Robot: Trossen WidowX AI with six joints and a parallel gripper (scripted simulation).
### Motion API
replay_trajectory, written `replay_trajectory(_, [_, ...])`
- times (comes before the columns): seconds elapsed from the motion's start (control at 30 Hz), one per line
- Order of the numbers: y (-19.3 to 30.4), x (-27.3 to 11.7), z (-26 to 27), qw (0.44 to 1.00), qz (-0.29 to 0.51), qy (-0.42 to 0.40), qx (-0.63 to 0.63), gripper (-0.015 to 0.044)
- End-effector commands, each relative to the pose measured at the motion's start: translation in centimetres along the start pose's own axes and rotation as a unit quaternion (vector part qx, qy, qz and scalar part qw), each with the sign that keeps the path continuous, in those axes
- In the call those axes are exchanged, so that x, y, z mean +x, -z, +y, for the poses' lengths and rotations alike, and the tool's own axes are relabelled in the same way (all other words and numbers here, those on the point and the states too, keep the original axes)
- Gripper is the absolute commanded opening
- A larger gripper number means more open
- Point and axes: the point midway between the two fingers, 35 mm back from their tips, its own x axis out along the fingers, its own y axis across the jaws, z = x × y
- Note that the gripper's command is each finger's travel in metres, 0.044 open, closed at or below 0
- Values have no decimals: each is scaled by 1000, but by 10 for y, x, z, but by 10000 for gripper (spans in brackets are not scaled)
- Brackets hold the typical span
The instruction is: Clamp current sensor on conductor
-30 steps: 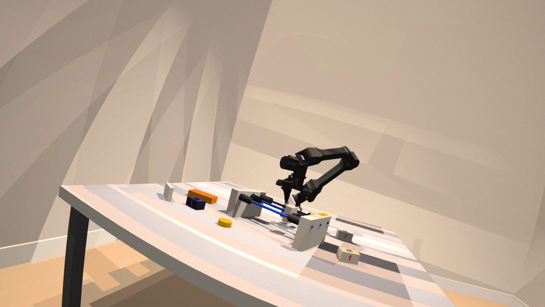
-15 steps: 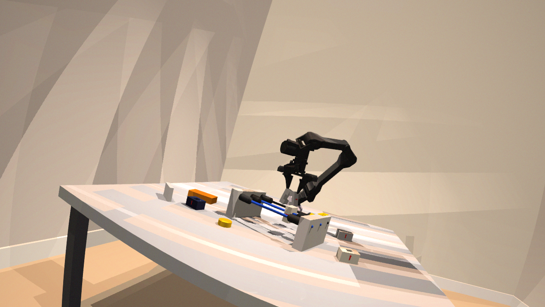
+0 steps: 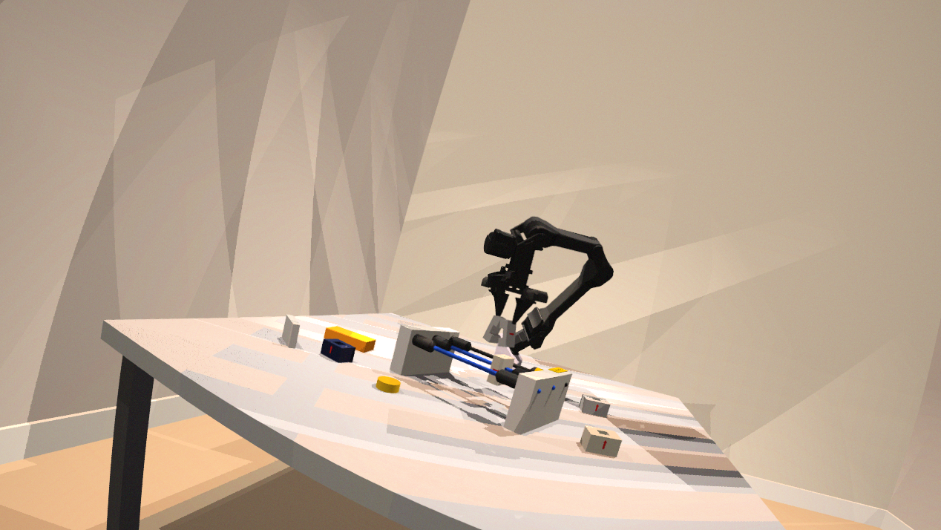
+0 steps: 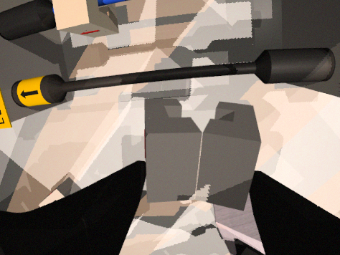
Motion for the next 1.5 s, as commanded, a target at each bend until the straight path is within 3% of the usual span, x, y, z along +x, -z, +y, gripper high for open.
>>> replay_trajectory(0.0, [-5,-1,-2,998,0,3,67,0])
replay_trajectory(0.53, [-22,2,-4,945,-1,2,328,0])
replay_trajectory(1.27, [-46,8,-7,766,-2,1,643,0])
replay_trajectory(1.47, [-46,9,-7,759,-2,1,651,0])
